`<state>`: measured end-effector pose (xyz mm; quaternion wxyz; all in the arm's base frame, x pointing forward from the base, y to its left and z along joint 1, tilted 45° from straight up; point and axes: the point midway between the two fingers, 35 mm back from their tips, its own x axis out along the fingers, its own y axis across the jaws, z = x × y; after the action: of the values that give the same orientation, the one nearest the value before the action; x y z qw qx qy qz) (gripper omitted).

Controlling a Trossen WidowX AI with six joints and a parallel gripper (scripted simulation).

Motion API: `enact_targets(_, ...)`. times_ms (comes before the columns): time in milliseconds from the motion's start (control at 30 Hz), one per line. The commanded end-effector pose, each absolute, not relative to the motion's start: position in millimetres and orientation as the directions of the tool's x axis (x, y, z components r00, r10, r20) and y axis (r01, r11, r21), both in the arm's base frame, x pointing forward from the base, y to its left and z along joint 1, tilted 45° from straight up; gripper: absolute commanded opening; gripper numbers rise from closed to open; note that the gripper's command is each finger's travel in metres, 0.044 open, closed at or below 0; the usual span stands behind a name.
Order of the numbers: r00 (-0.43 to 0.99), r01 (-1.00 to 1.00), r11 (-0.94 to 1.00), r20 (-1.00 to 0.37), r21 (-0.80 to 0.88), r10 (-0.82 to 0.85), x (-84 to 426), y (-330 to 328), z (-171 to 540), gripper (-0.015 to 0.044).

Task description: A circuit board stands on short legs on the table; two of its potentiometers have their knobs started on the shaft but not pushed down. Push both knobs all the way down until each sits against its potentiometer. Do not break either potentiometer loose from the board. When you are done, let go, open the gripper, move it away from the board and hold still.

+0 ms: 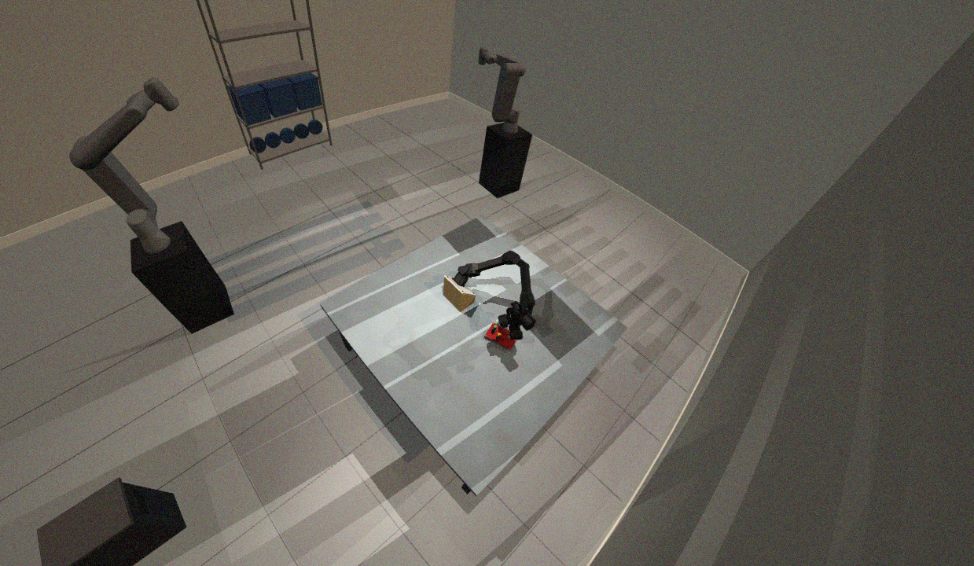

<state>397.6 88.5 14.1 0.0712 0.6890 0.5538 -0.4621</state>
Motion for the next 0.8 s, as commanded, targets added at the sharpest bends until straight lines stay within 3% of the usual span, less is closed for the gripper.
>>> enact_targets(0, -0.067, 0.844, -0.342, -0.715, -0.412, 0.696, 397.4, 107.9, 1.4, 0.0)
enact_targets(767, -0.067, 0.844, -0.342, -0.715, -0.412, 0.696, 397.0, 111.4, -2.1, 0.0)
